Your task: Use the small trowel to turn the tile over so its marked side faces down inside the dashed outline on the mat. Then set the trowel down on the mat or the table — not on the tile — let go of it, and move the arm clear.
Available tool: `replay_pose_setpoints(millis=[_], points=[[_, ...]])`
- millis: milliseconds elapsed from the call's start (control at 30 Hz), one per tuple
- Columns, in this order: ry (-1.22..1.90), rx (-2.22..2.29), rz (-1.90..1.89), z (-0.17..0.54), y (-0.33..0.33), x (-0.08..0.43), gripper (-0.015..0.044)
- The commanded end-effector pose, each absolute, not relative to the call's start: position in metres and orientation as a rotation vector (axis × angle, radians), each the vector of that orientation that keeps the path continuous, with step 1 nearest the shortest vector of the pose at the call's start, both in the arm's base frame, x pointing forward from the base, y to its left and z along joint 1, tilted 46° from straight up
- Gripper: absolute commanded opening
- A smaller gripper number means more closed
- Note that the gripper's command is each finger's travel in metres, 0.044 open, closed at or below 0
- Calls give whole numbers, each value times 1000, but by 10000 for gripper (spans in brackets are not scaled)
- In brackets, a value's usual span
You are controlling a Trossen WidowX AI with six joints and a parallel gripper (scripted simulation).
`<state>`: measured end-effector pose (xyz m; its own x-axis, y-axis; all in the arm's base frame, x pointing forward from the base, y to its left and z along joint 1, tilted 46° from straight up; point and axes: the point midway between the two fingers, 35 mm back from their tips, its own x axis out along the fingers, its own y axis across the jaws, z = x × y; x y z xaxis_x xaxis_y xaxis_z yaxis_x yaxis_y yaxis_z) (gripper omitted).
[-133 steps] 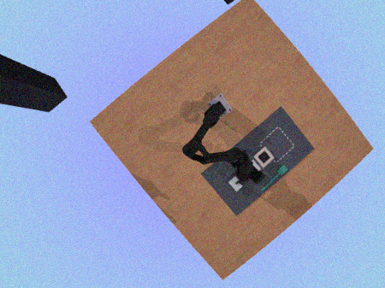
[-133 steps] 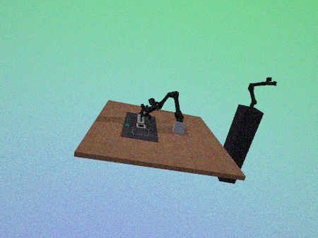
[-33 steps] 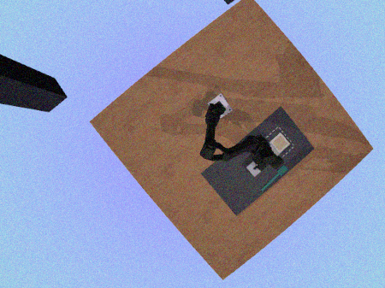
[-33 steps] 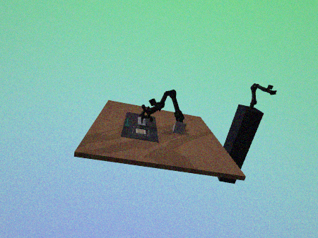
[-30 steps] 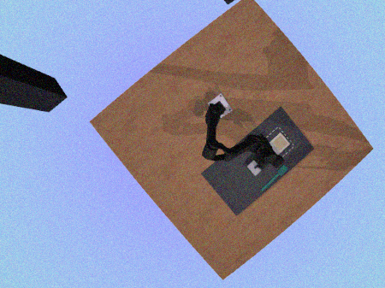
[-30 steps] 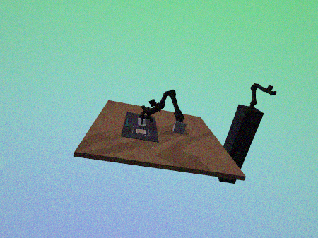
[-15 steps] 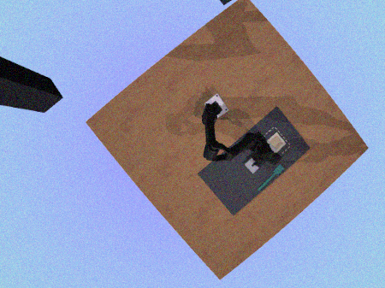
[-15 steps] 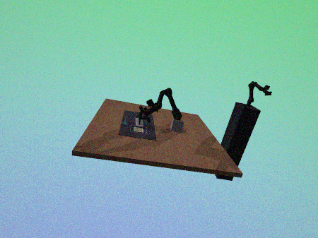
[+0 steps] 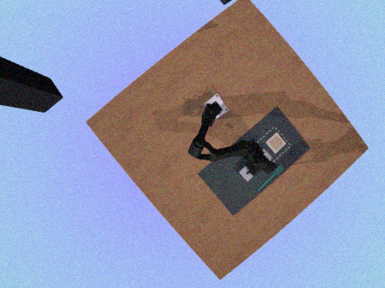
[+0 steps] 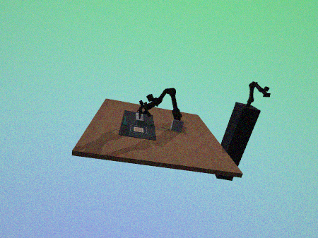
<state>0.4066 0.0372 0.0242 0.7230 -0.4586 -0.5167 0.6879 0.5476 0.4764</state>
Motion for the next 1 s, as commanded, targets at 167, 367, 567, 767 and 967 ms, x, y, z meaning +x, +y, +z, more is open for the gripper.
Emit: replay_pose_setpoints(millis=[167,367,567,767,967], points=[[344,724,-676,57,35,409,0],[344,724,-676,57,35,409,0],[344,724,-676,57,35,409,0],[344,724,-676,57,35,409,0],[344,724,-676,57,35,409,0]])
